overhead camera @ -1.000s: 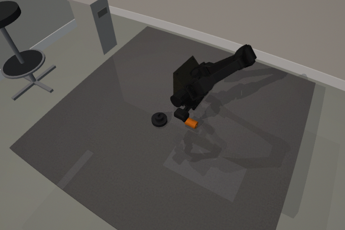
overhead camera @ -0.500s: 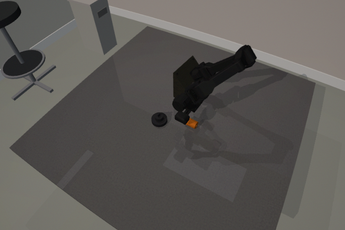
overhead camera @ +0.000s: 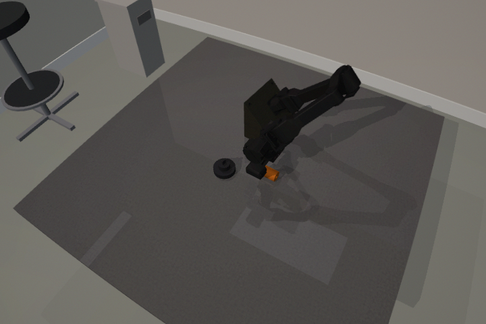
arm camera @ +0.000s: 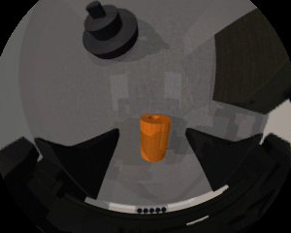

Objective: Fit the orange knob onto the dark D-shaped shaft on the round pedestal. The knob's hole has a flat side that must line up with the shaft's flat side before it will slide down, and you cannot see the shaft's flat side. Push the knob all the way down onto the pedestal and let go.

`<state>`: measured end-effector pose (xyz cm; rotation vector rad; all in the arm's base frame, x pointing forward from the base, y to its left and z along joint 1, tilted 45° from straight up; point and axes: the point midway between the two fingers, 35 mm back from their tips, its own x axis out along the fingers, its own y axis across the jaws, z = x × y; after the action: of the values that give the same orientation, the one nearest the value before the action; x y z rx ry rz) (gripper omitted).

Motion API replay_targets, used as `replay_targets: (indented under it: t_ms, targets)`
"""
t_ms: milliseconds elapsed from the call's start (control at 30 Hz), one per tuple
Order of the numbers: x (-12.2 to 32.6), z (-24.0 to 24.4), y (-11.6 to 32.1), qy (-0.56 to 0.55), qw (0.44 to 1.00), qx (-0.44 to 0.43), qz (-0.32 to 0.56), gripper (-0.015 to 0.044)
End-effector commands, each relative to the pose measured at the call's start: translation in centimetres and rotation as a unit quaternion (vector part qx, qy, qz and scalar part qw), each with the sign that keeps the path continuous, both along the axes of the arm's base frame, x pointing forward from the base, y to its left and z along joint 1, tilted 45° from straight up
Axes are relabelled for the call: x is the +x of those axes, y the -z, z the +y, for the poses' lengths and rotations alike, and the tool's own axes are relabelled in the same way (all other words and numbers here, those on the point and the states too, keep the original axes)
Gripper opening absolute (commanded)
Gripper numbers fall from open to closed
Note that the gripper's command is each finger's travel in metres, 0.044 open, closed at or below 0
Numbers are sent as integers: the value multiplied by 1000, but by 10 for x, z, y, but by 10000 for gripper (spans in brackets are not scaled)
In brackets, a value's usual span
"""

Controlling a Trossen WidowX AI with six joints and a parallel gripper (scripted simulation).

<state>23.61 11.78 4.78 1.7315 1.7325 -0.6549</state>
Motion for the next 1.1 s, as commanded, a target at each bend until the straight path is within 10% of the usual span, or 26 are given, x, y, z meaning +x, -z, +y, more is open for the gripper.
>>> replay_targets:
  t_ms: [0, 333, 600, 1067]
  targets:
    - [-1, 4, 6, 0, 1000, -1, 4, 440]
    - [-2, 14, 15, 0, 1000, 0, 4, 440]
    - [-2, 14, 15, 0, 1000, 0, 4, 240]
    - [-2, 14, 15, 0, 1000, 0, 4, 200]
